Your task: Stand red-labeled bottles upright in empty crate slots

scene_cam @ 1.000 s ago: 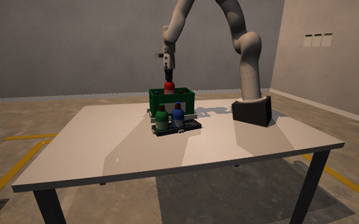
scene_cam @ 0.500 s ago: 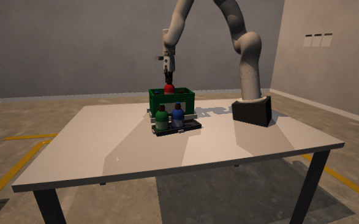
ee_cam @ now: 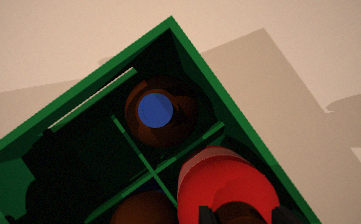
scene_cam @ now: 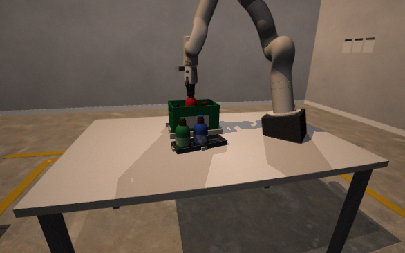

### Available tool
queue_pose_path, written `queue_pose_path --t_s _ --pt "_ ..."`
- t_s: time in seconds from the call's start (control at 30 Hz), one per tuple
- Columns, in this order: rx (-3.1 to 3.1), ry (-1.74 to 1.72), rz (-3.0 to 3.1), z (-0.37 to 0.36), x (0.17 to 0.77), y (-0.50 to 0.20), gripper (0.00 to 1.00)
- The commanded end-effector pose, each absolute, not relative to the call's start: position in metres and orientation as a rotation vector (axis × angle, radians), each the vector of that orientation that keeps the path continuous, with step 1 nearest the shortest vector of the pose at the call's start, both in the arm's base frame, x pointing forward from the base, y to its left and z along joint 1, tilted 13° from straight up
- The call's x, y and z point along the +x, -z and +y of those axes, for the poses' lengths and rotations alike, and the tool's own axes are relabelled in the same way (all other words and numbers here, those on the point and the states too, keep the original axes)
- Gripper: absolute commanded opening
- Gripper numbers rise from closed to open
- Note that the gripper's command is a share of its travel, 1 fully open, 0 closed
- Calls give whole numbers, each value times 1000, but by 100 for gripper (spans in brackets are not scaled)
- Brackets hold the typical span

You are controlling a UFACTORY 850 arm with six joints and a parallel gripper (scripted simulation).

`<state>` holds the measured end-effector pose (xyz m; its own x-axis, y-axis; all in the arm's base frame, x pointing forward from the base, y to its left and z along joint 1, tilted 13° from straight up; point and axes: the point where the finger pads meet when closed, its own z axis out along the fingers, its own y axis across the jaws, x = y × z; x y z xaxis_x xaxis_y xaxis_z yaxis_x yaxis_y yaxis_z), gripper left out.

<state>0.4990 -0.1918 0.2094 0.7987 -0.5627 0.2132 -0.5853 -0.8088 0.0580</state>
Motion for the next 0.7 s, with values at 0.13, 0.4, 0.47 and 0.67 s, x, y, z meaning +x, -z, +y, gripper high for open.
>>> queue_pose_path --t_s 0.13,0.4,0.47,0.67 --pt "2863 -285 -918 -194 501 -201 0" --pt "2863 -285 -918 -195 502 -195 0" --pt "2863 -285 -918 -195 502 -193 0" --pt "2863 -285 -918 -196 503 -188 0"
